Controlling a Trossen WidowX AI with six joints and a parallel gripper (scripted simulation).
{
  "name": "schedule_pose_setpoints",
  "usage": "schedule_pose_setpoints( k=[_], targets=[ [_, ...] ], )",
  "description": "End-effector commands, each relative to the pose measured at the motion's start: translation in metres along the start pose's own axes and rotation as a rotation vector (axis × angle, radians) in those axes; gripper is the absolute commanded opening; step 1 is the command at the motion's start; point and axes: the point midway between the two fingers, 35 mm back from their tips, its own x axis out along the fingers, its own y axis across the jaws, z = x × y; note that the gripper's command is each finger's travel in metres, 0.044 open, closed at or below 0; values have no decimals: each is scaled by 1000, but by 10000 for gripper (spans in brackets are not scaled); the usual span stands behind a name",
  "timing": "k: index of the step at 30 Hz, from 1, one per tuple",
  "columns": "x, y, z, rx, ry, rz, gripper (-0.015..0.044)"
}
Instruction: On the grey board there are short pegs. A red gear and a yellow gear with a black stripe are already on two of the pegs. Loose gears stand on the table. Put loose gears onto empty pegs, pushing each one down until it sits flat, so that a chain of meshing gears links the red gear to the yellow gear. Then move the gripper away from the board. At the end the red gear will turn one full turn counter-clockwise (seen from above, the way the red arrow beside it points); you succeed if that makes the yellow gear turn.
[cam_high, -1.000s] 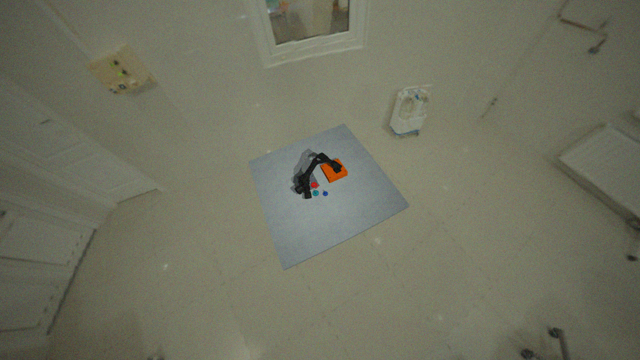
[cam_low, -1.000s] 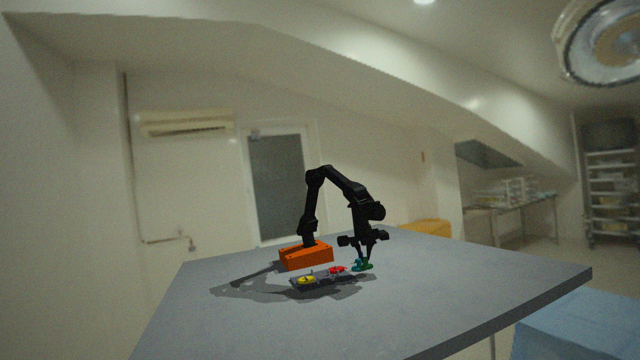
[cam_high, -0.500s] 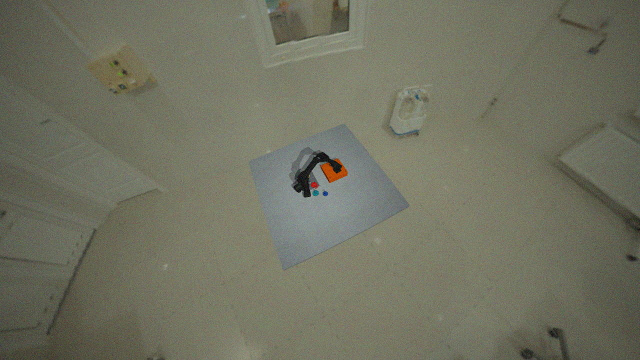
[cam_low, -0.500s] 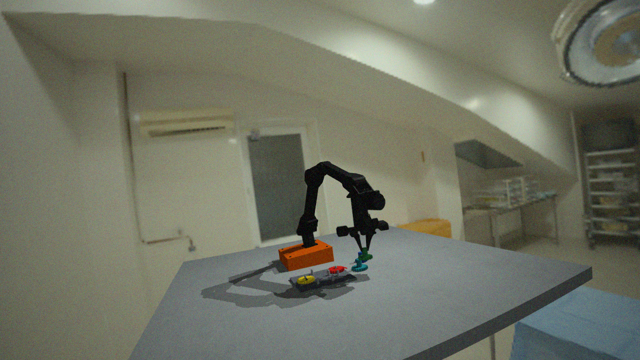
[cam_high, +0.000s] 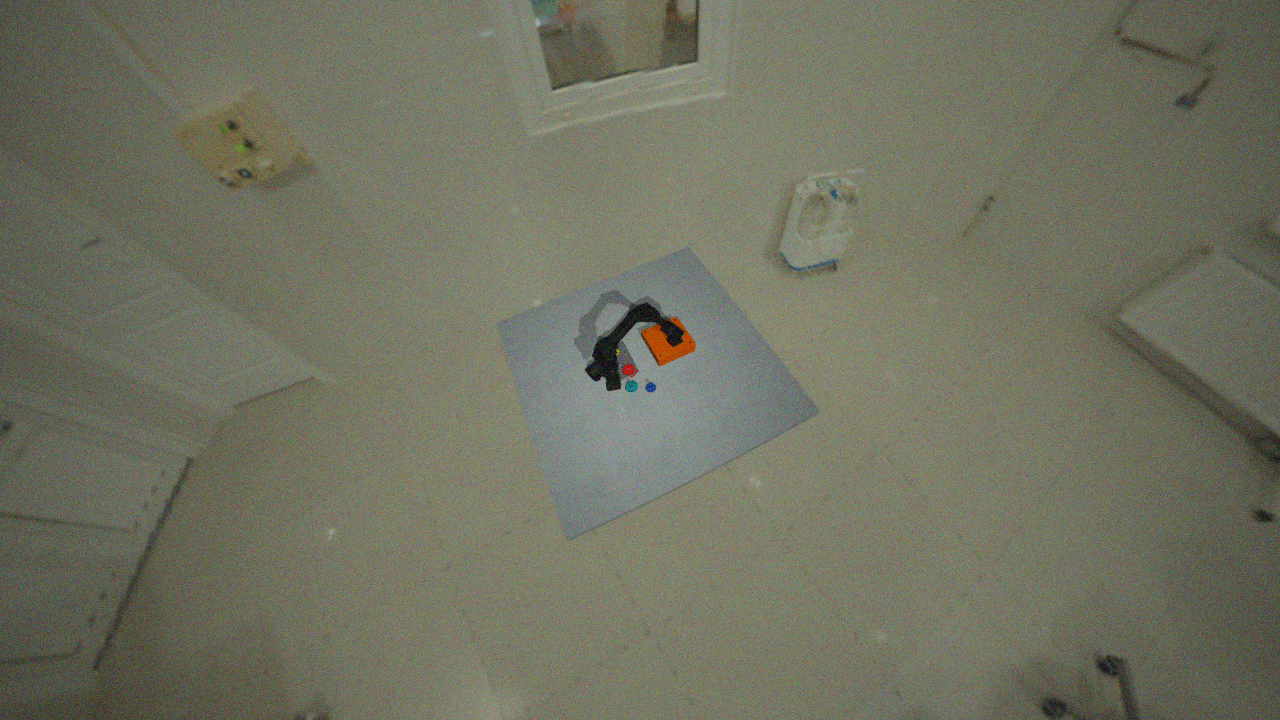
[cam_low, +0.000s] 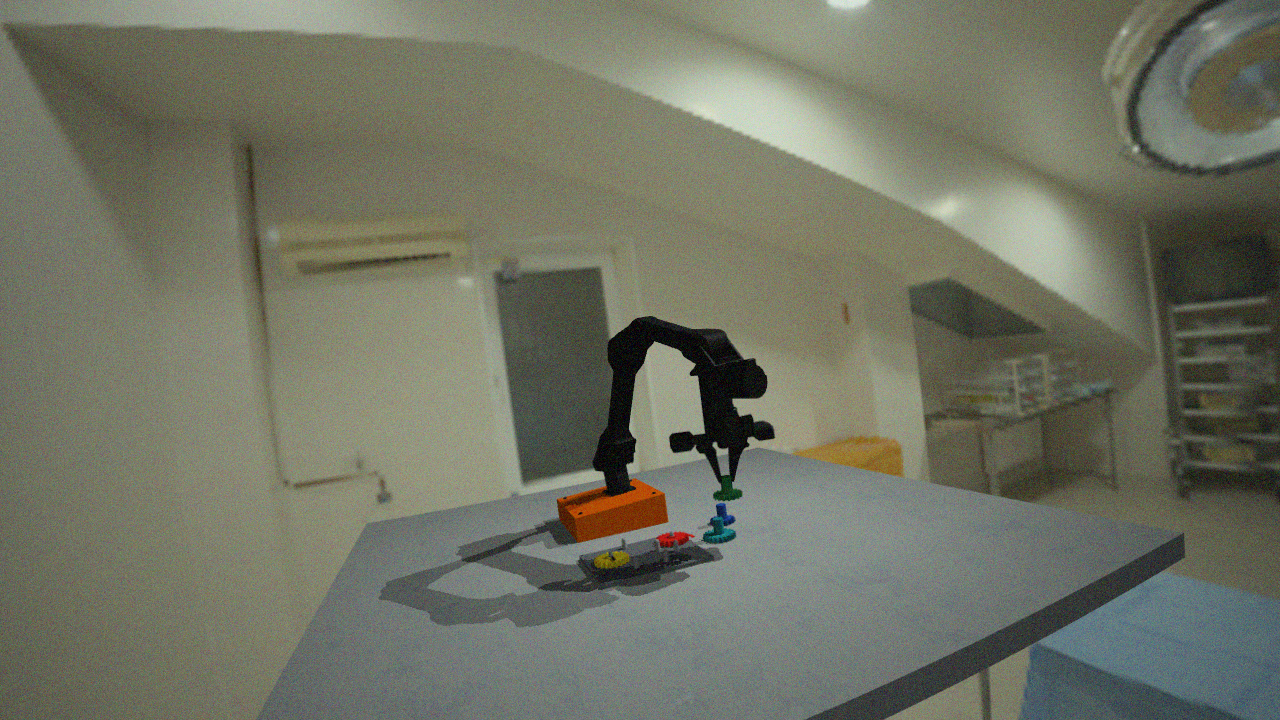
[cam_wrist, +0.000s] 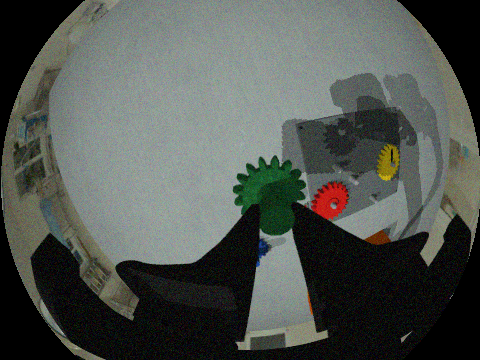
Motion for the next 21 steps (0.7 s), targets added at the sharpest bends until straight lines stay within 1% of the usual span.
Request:
schedule_pose_setpoints(
  k=[1,13,21],
  targets=[
    [-12,0,1,6,-11,3,0],
    [-42,-4,-4,6,-11,3,0],
    [-39,-10,-3,6,-11,2,0]
  ],
)
